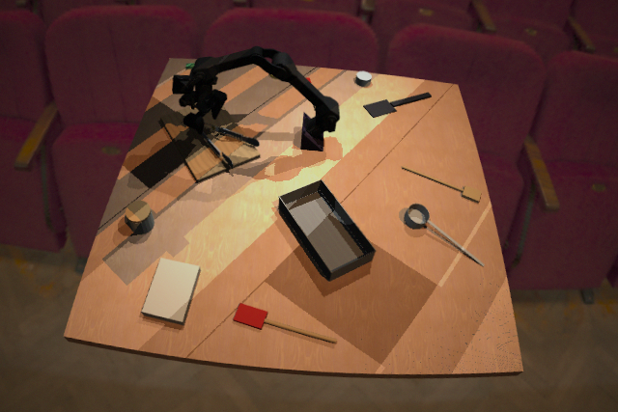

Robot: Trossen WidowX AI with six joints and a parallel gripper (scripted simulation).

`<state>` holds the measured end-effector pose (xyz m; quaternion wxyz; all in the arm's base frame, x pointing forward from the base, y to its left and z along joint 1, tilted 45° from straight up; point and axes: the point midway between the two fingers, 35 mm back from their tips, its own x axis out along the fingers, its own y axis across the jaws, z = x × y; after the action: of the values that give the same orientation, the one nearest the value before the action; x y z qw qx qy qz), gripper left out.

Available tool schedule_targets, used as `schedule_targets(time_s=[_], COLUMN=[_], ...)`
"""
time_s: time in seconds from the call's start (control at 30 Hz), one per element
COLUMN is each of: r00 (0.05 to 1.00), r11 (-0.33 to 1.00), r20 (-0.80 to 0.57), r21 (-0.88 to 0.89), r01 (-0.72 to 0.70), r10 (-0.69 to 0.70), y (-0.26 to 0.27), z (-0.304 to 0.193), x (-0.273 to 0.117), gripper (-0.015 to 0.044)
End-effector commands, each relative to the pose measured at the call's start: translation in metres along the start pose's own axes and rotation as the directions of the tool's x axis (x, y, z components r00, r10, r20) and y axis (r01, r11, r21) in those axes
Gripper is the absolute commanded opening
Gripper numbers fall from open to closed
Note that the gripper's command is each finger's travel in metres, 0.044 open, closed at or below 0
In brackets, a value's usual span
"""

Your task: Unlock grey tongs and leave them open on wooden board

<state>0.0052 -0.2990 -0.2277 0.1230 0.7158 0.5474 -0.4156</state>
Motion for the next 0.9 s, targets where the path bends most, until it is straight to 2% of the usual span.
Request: schedule_targets(time_s=[0.0, 0.27, 0.57, 0.8, 0.87], r00=[1.000, 1.000, 1.000, 1.000, 1.000], r11=[1.000, 1.000, 1.000, 1.000, 1.000], r20=[0.004, -0.003, -0.003, 0.009, 0.010], r21=[0.008, 0.016, 0.015, -0.012, -0.014], r01=[-0.005, 0.001, 0.002, 0.007, 0.007], r10=[0.005, -0.001, -0.002, -0.007, -0.007], y=[-0.028, -0.144, -0.147, -0.147, -0.147], z=[0.004, -0.001, -0.002, -0.003, -0.003], x=[-0.019, -0.075, -0.078, -0.120, -0.121], gripper=[0.0440, 0.0440, 0.0440, 0.0440, 0.0440])
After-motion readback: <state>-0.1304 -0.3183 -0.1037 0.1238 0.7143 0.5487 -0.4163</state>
